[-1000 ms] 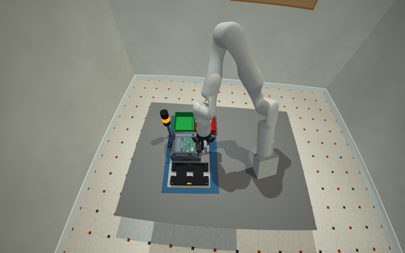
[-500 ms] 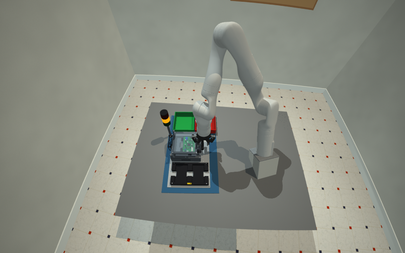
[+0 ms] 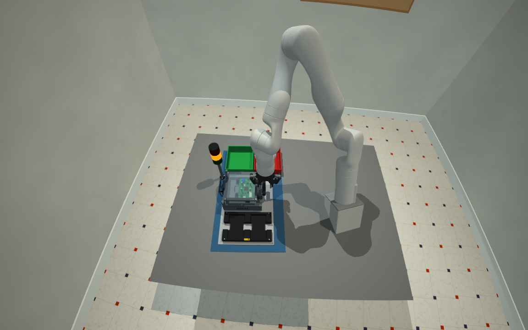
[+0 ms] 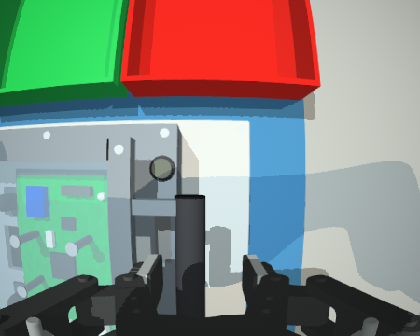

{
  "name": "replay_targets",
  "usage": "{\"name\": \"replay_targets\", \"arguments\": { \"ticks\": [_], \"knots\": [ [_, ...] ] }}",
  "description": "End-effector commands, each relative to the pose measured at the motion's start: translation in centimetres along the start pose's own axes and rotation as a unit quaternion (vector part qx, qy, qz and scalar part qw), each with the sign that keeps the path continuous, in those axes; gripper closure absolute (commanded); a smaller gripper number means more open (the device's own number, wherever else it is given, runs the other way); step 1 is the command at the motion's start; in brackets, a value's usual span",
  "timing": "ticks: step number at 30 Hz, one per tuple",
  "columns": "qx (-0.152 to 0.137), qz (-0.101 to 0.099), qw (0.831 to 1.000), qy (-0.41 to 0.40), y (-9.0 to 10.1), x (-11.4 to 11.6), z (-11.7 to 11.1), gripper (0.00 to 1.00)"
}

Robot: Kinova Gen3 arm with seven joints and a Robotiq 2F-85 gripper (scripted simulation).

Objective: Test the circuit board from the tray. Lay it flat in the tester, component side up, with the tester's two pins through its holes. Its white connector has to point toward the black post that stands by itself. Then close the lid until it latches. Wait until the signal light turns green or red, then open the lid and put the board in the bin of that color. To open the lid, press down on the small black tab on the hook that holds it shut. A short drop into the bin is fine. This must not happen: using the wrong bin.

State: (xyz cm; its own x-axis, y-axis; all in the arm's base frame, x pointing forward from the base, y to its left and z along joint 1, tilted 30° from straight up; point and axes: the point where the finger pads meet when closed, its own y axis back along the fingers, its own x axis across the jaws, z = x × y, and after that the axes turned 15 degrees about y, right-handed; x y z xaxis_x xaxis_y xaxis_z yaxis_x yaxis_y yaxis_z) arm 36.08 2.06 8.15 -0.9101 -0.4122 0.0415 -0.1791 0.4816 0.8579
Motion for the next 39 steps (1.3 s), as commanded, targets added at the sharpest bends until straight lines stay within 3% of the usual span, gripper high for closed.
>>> {"name": "replay_targets", "arguments": {
  "ticks": [1,18,29,30,39],
  "knots": [
    [-0.003,-0.011,1.000,-0.002,1.6,-0.6,0.0,0.50],
    [-0.003,-0.011,1.000,-0.002,8.3,-0.5,0.0,0.50],
    [-0.003,-0.011,1.000,-0.002,9.2,-0.5,0.0,0.50],
    [-0.003,-0.011,1.000,-0.002,9.2,-0.5,0.0,0.00],
    [-0.003,-0.011,1.000,-0.002,9.2,-0.5,0.0,0.00]
  ]
}}
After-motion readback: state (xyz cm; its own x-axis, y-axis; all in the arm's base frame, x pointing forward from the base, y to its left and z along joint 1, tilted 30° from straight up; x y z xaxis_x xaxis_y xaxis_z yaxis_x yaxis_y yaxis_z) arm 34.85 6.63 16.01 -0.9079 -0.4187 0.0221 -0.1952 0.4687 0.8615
